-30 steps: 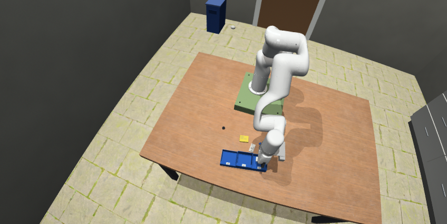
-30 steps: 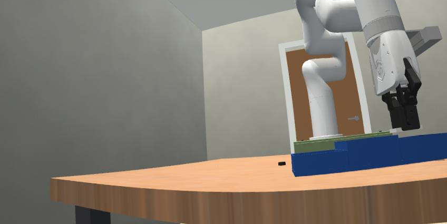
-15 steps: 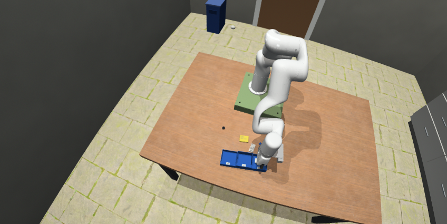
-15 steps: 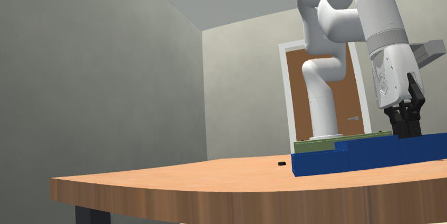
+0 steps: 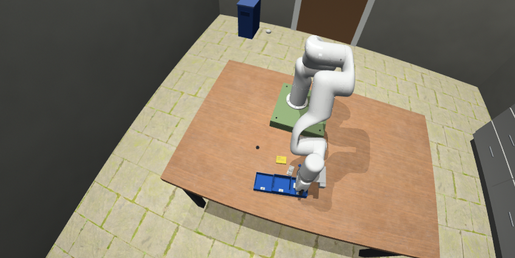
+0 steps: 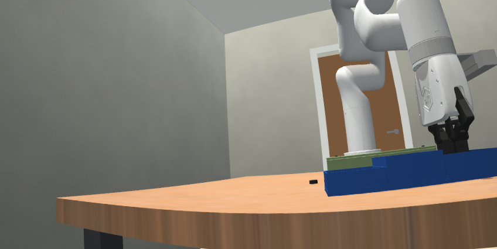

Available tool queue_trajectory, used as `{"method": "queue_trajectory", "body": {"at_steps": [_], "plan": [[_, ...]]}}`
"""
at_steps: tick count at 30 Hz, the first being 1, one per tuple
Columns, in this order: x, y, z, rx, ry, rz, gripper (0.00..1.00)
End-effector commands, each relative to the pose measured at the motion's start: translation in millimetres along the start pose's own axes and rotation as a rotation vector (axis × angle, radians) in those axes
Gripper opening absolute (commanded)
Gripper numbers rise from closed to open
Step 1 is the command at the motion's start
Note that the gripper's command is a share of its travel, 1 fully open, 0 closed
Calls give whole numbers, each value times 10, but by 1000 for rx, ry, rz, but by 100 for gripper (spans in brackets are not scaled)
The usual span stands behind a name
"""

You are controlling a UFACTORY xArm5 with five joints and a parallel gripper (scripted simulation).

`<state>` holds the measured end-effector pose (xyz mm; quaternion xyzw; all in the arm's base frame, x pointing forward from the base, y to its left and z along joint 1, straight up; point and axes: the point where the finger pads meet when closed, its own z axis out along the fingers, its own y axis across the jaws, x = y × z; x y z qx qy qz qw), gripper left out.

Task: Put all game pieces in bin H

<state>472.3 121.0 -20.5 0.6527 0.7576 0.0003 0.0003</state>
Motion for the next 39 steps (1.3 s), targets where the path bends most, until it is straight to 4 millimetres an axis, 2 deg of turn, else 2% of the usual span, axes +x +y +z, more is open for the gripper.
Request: {"method": "queue_trajectory", "body": {"at_steps": [1,18,39], "plan": [[1,13,-13,-4,0,0,33],[2,14,-13,-4,0,0,33],[2,13,-266,-4,0,0,33]]}}
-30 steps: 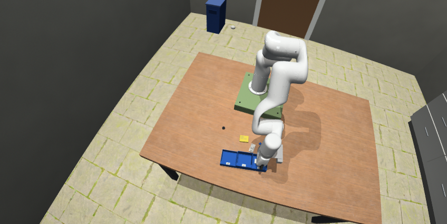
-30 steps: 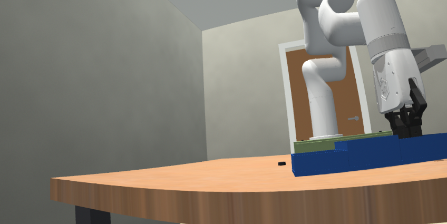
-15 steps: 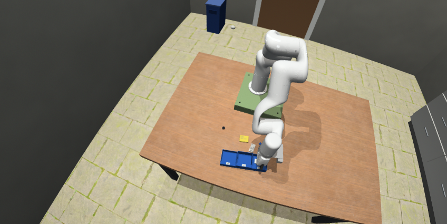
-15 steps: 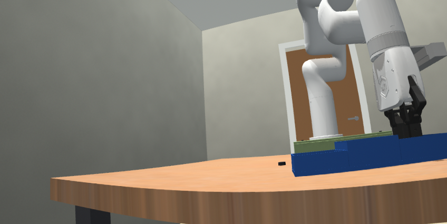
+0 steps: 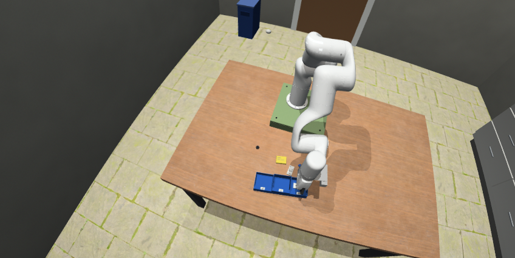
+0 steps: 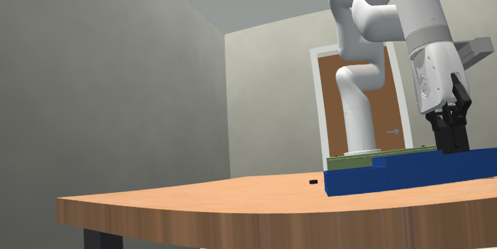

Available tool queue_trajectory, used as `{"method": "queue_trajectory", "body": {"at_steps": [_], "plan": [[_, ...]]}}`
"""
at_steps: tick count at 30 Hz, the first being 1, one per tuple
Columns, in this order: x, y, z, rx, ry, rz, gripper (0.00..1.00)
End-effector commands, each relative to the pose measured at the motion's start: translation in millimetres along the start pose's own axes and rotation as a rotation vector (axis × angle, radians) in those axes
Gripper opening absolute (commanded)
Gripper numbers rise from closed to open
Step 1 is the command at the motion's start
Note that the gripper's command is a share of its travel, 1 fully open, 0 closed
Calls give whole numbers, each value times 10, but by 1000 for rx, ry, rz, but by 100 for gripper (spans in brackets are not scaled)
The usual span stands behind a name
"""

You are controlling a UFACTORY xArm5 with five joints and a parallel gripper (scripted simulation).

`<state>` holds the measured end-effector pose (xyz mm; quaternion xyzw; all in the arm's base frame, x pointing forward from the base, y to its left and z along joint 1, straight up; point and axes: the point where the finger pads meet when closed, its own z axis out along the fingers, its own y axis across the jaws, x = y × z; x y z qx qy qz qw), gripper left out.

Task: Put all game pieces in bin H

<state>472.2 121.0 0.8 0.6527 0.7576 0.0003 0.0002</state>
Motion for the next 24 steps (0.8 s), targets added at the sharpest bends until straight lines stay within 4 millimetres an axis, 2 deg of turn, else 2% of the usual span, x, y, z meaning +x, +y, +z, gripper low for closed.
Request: {"method": "queue_trajectory", "body": {"at_steps": [1,3,8,16,17,18,20,24], "plan": [[2,14,-66,-4,0,0,33],[2,14,-66,-4,0,0,33],[2,14,-314,-4,0,0,33],[3,14,-314,-4,0,0,33],[-38,-59,-314,-4,0,-50,42],[-79,-131,-314,-4,0,-100,42],[-79,-131,-314,-4,0,-100,42],[-243,-423,-315,-3,0,-265,42]]}}
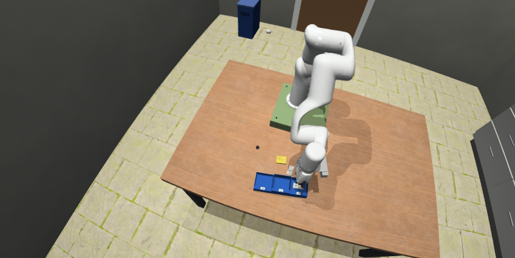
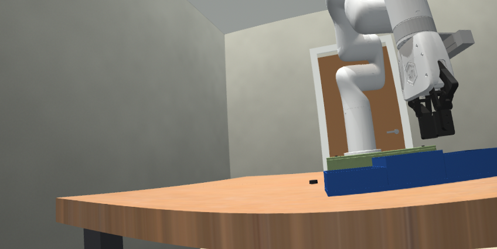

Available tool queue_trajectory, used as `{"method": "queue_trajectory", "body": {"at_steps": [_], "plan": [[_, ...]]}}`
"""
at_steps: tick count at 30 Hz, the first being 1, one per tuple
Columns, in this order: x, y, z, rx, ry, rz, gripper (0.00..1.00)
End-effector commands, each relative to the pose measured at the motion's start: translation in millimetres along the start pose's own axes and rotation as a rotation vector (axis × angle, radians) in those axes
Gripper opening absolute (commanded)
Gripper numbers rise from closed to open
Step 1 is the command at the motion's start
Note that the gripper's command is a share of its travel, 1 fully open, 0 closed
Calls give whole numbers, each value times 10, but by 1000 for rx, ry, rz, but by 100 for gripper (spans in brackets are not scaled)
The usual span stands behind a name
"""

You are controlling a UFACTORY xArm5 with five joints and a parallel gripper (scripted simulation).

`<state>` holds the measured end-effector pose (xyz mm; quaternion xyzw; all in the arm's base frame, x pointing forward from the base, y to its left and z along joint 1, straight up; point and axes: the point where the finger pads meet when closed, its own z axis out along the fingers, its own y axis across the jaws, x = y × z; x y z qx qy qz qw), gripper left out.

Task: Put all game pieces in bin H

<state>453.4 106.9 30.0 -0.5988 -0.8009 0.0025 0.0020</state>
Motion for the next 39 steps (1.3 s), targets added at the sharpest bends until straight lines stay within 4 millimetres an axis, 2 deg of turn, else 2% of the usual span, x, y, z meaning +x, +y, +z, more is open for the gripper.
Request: {"method": "queue_trajectory", "body": {"at_steps": [1,5,11,13,14,28,30,31,36,39], "plan": [[-130,-311,-20,-9,-1,-157,42],[-252,-621,-19,-2,-1,-281,42],[-252,-622,-19,5,1,-468,42],[-252,-622,-19,5,1,-468,42],[-252,-622,-19,1,0,-560,42],[-253,-622,-19,-5,-4,-988,42],[-253,-622,-19,-5,-4,-988,42],[-253,-622,-19,-7,-5,-1081,42],[-253,-622,-19,-9,-7,-1194,42],[-253,-622,-19,-9,-7,-1194,42]]}}
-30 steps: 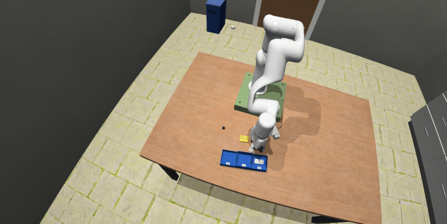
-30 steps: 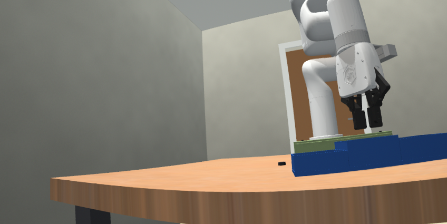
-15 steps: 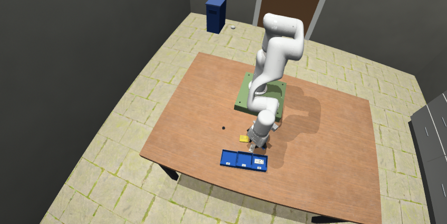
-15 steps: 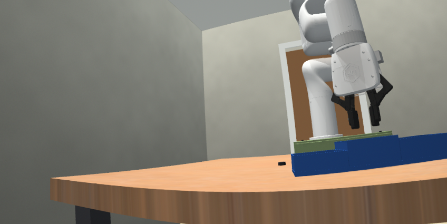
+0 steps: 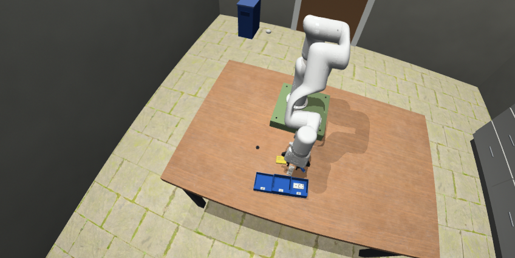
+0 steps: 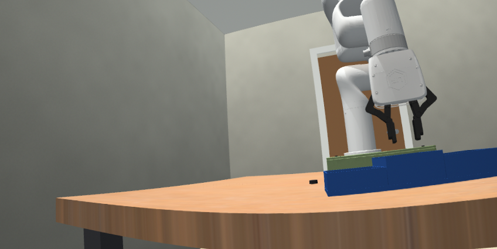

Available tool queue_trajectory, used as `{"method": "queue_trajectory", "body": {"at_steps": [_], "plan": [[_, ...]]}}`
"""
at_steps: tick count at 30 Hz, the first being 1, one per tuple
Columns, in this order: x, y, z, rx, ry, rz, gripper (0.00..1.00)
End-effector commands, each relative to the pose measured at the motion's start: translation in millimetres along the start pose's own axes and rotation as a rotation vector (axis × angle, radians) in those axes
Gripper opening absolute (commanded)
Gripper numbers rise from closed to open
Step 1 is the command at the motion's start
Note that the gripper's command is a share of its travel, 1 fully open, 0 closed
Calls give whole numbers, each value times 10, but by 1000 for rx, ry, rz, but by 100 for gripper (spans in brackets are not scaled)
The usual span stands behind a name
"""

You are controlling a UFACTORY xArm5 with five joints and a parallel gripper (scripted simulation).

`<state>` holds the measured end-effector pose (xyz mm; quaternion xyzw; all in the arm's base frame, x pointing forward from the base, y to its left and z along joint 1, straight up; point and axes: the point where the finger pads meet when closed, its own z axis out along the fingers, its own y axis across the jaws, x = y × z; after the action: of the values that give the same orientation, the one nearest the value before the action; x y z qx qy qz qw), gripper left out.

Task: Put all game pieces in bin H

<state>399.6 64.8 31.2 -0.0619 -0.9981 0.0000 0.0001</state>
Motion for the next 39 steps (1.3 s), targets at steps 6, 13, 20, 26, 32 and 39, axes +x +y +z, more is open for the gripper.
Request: {"method": "queue_trajectory", "body": {"at_steps": [6,13,20,26,32,39], "plan": [[-13,4,-11,-1,-4,-34,42],[-13,4,-11,-1,-4,-33,42],[-13,4,-11,-1,-4,-33,42],[-13,4,-11,-1,-4,-33,42],[-13,4,29,-1,-4,-34,42],[-12,3,309,-1,-4,-34,42]]}}
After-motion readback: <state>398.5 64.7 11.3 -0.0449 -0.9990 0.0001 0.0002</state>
